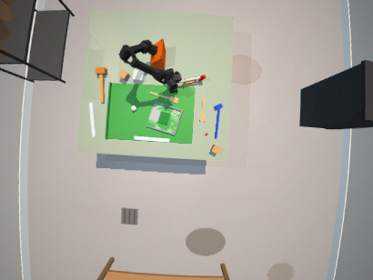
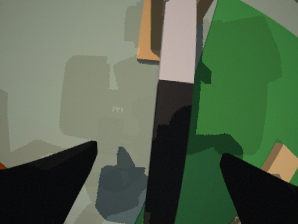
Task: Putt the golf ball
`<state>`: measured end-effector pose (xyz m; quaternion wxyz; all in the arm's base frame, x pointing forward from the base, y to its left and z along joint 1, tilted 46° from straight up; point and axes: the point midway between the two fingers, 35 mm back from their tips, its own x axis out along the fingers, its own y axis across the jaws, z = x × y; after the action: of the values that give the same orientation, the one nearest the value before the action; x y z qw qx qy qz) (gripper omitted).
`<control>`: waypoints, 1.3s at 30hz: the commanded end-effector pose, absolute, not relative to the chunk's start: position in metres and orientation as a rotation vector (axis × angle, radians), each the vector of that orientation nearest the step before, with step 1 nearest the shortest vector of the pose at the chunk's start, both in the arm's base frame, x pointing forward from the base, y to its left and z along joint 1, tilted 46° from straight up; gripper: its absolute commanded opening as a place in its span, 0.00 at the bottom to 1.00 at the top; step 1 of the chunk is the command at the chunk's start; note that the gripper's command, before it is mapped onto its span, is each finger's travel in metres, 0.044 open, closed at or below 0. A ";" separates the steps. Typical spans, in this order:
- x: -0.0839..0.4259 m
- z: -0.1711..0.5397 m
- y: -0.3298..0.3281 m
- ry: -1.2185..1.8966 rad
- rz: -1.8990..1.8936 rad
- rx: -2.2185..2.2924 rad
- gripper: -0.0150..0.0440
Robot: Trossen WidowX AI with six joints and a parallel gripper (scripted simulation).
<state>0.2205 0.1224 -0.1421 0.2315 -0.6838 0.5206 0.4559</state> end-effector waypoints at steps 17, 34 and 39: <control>0.221 -0.142 0.123 1.431 1.253 -1.879 0.30; 0.209 -0.080 0.186 1.429 1.258 -1.876 0.25; 0.206 -0.071 0.193 1.430 1.257 -1.876 0.25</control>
<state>0.2073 0.1884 -0.0777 0.2271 -0.6862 0.5189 0.4564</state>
